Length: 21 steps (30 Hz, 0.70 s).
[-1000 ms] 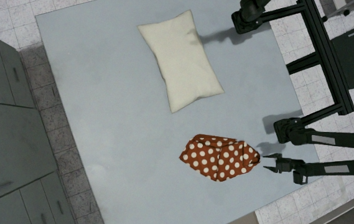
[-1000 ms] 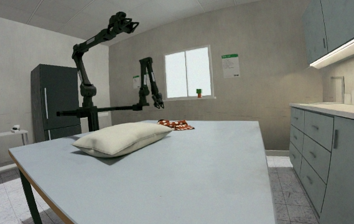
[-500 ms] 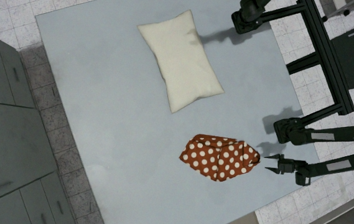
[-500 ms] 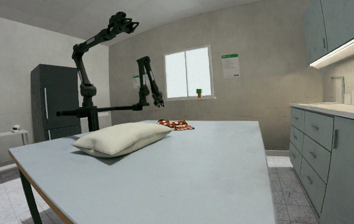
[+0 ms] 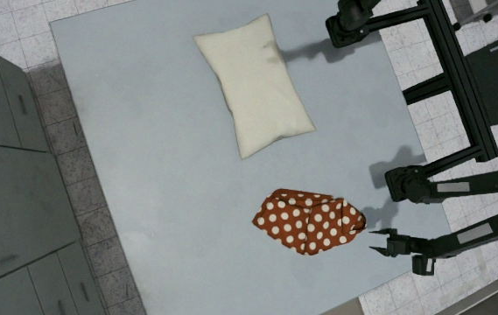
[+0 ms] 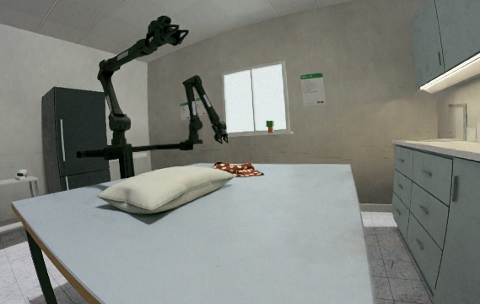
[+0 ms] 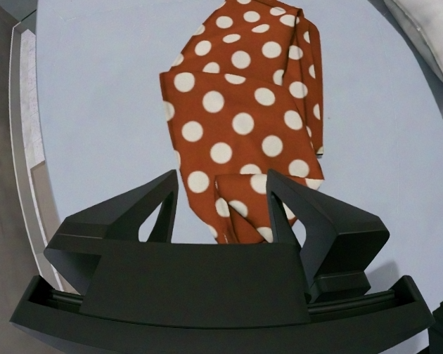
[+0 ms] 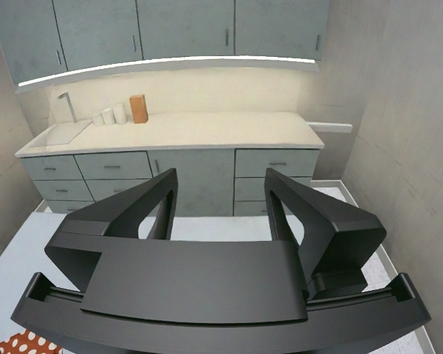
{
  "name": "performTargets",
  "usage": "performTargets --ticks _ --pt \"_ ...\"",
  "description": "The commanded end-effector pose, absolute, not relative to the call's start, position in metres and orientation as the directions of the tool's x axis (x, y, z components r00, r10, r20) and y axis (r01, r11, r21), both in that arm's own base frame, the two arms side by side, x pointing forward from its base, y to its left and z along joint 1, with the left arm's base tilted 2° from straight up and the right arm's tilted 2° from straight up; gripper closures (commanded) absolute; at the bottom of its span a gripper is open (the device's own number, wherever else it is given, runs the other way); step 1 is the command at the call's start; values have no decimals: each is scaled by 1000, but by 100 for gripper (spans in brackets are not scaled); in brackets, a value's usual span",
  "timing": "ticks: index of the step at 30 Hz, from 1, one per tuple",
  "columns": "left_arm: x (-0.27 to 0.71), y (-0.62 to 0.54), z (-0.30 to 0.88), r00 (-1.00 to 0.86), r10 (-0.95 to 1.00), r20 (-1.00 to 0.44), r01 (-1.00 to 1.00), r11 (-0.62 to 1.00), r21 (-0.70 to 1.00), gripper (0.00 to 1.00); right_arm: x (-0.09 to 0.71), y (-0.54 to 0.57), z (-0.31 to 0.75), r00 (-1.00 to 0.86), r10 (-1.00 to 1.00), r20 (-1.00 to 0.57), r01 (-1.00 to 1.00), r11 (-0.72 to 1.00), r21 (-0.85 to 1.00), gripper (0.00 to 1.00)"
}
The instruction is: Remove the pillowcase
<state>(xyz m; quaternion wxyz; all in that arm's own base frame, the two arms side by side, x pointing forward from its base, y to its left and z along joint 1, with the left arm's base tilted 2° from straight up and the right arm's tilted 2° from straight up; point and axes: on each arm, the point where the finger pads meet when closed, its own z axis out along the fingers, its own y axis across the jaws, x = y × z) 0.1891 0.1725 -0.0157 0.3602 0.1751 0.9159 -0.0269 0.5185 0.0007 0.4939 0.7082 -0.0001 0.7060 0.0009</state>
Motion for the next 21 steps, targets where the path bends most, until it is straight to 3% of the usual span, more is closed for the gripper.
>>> performTargets --ticks 1,21 --pt "219 206 4 -690 304 -657 299 946 123 40 522 -3 508 33 -9 -999 3 1000 -9 40" --pt "355 226 110 -635 392 -666 250 920 303 40 522 -3 506 30 -10 -999 4 1000 -9 40"
